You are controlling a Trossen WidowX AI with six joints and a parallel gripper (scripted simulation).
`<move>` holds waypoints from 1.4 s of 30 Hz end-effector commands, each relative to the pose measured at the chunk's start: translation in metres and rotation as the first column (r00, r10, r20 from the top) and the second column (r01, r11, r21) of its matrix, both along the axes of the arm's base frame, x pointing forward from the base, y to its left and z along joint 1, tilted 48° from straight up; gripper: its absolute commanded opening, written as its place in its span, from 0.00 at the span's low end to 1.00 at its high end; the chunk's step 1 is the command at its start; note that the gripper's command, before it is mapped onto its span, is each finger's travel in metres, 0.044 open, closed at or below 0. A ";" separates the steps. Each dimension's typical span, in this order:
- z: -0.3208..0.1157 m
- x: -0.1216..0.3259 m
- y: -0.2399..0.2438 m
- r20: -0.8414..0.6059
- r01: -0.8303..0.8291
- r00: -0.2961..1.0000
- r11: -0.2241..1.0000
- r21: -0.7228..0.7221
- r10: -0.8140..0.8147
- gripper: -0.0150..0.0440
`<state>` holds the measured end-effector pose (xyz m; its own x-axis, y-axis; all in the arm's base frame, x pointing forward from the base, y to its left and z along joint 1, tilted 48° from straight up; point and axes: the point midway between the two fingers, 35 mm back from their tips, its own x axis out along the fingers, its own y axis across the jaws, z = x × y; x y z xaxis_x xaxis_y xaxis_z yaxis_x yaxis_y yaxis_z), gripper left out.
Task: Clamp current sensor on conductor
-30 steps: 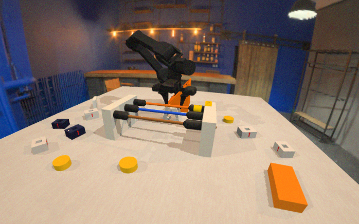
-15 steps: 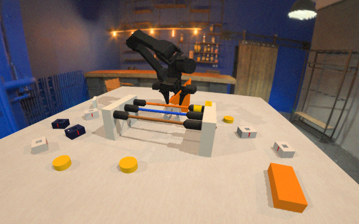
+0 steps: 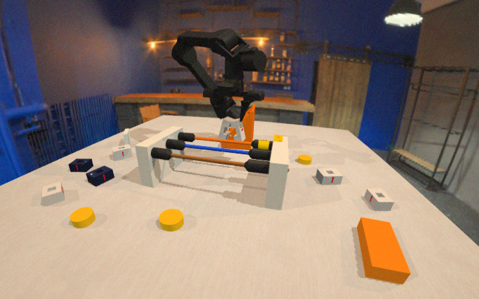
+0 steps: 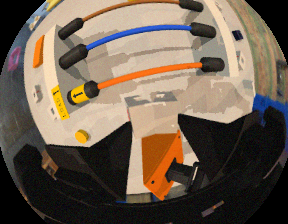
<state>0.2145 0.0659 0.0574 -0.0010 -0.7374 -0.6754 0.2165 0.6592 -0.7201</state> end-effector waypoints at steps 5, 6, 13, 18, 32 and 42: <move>0.022 -0.005 0.022 0.003 0.003 1.000 1.000 -0.002 -0.003 0.25; 0.022 -0.004 0.022 0.008 0.007 1.000 1.000 -0.001 -0.007 0.25; 0.023 0.004 0.022 0.152 0.138 0.979 0.990 0.010 -0.138 0.25; 0.024 0.011 0.022 0.285 0.259 0.923 0.965 0.038 -0.259 0.25; 0.026 0.033 0.021 0.589 0.537 0.604 0.820 0.198 -0.537 0.25; 0.027 0.049 0.018 0.712 0.649 0.267 0.667 0.364 -0.649 0.25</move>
